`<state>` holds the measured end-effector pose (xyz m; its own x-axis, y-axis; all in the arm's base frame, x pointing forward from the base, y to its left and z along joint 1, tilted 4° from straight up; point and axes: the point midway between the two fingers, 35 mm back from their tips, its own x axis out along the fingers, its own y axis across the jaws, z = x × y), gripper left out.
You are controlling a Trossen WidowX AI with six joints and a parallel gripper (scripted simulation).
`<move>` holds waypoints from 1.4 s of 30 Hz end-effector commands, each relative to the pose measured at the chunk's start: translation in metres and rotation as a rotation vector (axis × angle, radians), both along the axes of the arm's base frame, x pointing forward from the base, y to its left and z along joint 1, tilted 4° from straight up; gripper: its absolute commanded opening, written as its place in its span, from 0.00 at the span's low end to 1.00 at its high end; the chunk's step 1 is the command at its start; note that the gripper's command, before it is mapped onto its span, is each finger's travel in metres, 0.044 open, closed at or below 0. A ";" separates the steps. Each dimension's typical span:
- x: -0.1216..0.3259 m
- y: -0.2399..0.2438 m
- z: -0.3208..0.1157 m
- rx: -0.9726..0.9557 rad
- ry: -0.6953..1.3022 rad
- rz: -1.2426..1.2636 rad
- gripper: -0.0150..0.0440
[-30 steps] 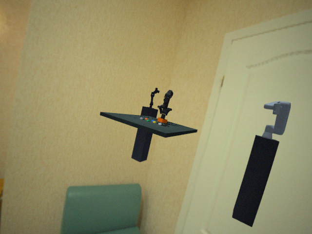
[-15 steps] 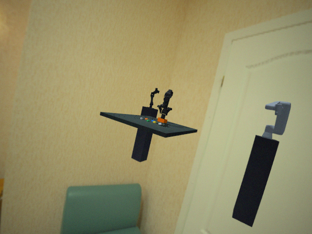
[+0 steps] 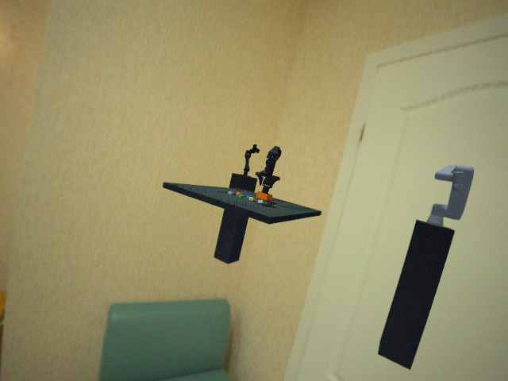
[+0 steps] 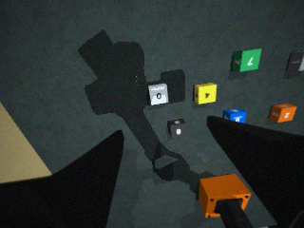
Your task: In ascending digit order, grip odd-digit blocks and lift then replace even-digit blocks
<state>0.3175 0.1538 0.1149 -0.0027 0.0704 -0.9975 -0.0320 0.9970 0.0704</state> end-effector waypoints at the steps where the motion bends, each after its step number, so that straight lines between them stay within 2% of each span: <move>1: 0.000 0.001 0.001 0.003 0.001 -0.003 0.93; 7: 0.001 -0.002 0.000 0.002 0.001 -0.003 0.93; 14: 0.002 -0.092 -0.006 -0.007 0.001 -0.003 0.93; 36: 0.002 -0.095 -0.007 -0.007 0.001 -0.003 0.93; 42: 0.032 -0.148 -0.009 -0.008 0.000 -0.001 0.93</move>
